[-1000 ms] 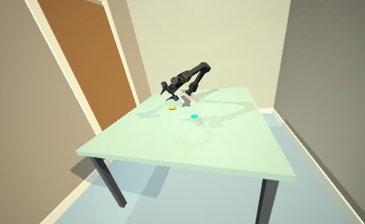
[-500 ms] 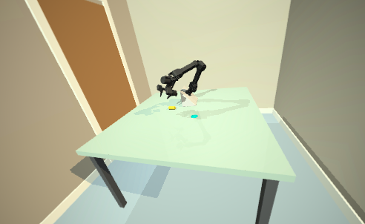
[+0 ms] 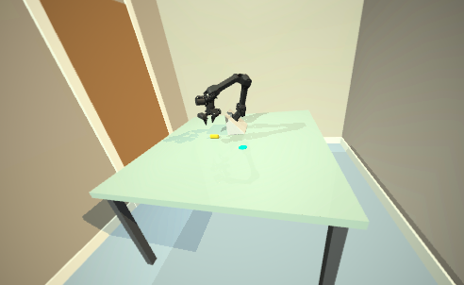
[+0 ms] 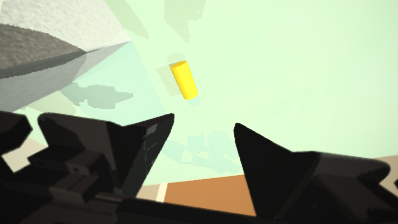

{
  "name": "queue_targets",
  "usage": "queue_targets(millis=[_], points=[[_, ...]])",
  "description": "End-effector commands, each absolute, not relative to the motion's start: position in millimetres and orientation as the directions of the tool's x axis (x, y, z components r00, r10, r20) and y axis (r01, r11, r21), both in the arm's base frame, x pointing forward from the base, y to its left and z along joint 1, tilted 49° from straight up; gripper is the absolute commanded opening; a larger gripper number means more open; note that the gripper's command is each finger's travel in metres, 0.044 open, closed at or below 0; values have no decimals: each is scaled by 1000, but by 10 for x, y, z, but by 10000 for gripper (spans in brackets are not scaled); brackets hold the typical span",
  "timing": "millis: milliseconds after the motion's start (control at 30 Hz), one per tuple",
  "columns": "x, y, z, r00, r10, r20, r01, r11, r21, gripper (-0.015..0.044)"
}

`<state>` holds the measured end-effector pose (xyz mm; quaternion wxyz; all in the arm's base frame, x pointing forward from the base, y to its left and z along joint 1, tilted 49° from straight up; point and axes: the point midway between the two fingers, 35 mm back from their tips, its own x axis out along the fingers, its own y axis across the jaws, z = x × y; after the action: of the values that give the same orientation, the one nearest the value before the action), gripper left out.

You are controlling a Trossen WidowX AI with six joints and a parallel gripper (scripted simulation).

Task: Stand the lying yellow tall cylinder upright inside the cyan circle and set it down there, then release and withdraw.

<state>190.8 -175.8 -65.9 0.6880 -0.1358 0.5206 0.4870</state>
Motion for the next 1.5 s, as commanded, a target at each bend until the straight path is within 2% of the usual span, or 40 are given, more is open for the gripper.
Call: queue_targets(millis=[0, 267, 500, 833, 933, 1200, 1467], points=[[1774, -1662, -662, 6, 605, -796, -878, 384, 285, 309], [1554, -1507, -617, 90, 732, -675, -973, 209, 97, 309], [1567, -1460, -669, 92, 734, -673, -974, 206, 91, 309], [1661, -731, -1319, 94, 736, -670, -974, 206, 90, 309], [1657, -680, -1352, 94, 737, -669, -974, 206, 90, 309], [1657, -680, -1352, 94, 737, -669, -974, 206, 90, 105], [1664, -765, -1297, 94, 736, -671, -974, 207, 90, 105]])
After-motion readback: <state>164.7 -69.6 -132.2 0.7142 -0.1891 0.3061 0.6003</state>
